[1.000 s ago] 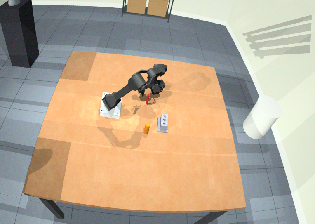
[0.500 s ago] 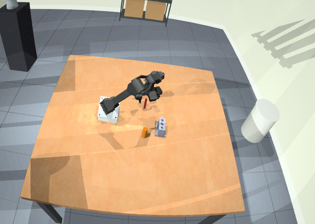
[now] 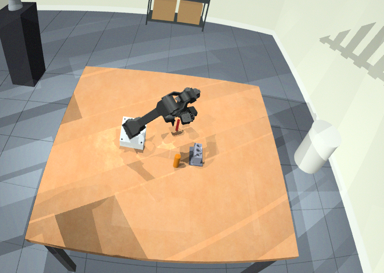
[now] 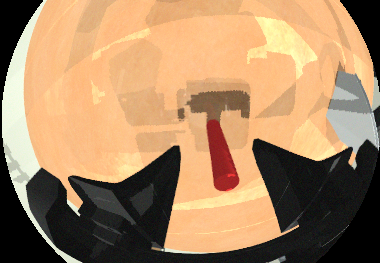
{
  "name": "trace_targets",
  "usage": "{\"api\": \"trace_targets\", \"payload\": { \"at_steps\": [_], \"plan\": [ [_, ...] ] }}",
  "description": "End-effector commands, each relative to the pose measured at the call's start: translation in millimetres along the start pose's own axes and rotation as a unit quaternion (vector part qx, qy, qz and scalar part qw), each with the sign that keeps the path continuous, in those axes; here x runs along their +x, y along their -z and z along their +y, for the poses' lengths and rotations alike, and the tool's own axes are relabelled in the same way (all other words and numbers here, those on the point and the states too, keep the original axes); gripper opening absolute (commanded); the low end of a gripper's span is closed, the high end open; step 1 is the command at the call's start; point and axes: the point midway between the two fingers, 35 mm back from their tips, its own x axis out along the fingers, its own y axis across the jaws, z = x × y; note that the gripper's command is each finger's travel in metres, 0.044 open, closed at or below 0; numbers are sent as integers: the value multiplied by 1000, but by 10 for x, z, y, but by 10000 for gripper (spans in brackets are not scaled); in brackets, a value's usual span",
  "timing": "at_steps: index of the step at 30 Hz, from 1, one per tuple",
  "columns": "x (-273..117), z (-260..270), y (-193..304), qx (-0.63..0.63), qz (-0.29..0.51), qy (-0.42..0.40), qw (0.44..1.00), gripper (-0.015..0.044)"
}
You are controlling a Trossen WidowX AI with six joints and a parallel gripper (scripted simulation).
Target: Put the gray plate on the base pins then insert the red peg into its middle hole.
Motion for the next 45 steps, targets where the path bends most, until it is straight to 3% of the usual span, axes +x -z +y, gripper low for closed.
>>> {"api": "trace_targets", "payload": {
  "at_steps": [1,5,12,44,45],
  "plan": [
    [11,-7,-2,-4,-2,0,1000,151],
    [11,-7,-2,-4,-2,0,1000,46],
    [11,-7,-2,-4,-2,0,1000,0],
    [-837,55,18,-5,1,-1,1000,0],
    [-714,39,18,-10,-3,3,1000,0]
  ]
}}
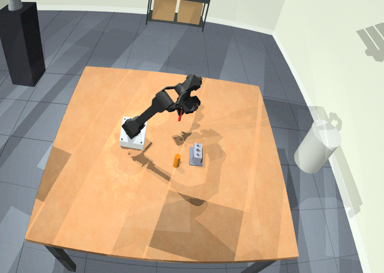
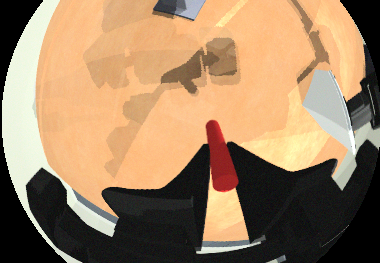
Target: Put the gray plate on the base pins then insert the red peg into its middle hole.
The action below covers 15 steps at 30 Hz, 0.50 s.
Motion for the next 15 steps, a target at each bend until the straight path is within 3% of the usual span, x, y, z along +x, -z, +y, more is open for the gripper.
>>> {"api": "trace_targets", "payload": {
  "at_steps": [1,15],
  "plan": [
    [21,-2,-9,0,0,1,1000,0],
    [3,98,-295,6,10,-1,1000,0]
  ]
}}
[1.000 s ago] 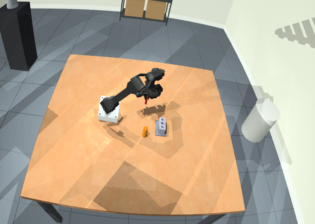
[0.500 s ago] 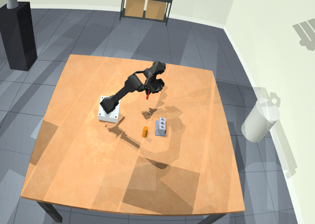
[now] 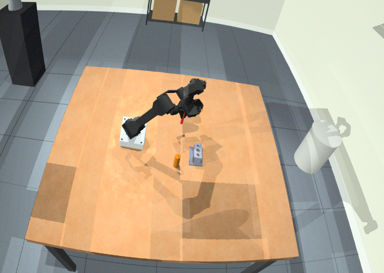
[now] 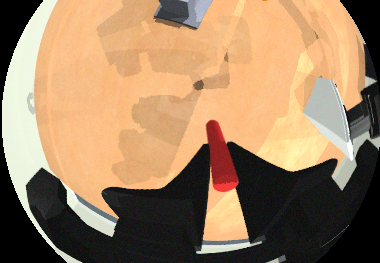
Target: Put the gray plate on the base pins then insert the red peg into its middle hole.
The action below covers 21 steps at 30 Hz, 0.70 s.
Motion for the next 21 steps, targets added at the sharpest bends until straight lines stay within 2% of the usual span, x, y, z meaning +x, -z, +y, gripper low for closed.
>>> {"api": "trace_targets", "payload": {
  "at_steps": [1,21],
  "plan": [
    [-38,49,-109,1,2,-6,1000,0],
    [-81,164,-669,1,4,-11,1000,0]
  ]
}}
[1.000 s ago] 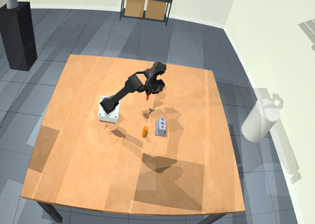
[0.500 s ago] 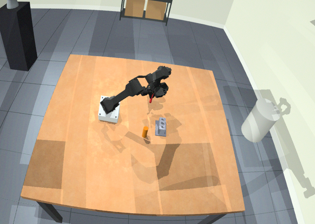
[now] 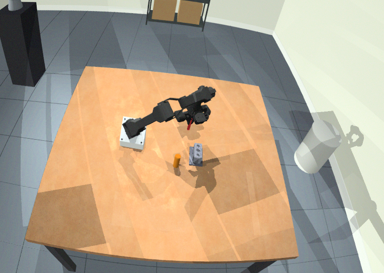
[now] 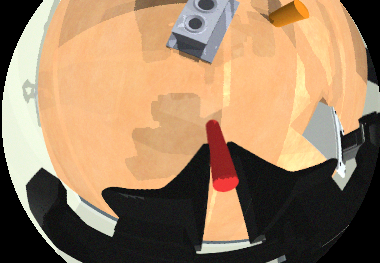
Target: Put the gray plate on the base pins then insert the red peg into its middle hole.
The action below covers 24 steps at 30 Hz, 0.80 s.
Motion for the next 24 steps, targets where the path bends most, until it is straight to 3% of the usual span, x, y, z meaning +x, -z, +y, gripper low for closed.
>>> {"api": "trace_targets", "payload": {
  "at_steps": [1,24],
  "plan": [
    [-37,35,-133,0,-1,-6,1000,0],
    [-51,49,-777,-6,-6,-8,1000,0]
  ]
}}
